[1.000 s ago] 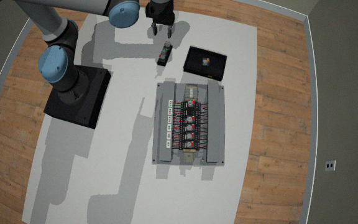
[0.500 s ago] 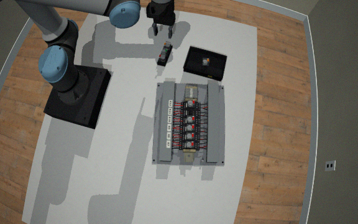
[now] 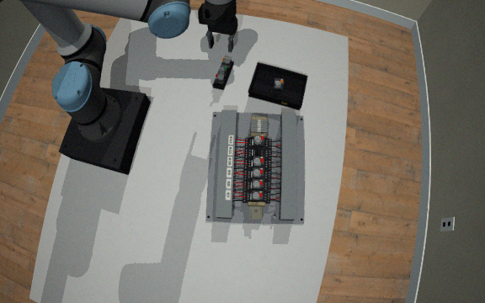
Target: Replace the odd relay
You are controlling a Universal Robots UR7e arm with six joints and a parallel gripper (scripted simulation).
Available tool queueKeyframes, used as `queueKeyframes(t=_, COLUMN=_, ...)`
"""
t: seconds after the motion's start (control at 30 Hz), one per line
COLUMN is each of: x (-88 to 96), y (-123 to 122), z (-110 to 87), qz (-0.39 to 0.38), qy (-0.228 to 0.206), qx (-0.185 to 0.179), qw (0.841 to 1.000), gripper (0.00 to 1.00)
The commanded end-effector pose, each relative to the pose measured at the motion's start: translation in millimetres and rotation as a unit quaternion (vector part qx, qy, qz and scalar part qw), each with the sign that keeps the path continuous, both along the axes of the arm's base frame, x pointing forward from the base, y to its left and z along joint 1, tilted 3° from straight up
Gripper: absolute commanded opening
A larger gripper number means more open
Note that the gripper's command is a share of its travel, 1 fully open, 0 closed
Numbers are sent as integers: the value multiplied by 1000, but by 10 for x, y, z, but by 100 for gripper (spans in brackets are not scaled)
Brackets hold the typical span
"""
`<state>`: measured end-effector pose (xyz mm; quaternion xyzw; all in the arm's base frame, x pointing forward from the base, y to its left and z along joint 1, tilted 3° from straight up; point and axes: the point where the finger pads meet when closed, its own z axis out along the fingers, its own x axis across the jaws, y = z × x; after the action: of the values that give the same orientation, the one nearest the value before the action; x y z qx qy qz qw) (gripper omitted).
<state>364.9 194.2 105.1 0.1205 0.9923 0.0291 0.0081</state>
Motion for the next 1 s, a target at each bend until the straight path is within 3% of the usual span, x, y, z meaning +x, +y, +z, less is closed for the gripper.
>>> queueKeyframes(t=0.0, x=4, y=1, z=4, qz=0, qy=-1, qx=0, qw=1000, gripper=100)
queueKeyframes(t=0.73, x=4, y=1, z=4, qz=0, qy=-1, qx=0, qw=1000, gripper=100)
queueKeyframes(t=0.9, x=-89, y=-519, z=-281, qz=0, qy=-1, qx=0, qw=1000, gripper=100)
queueKeyframes(t=0.97, x=-89, y=-519, z=-281, qz=0, qy=-1, qx=0, qw=1000, gripper=100)
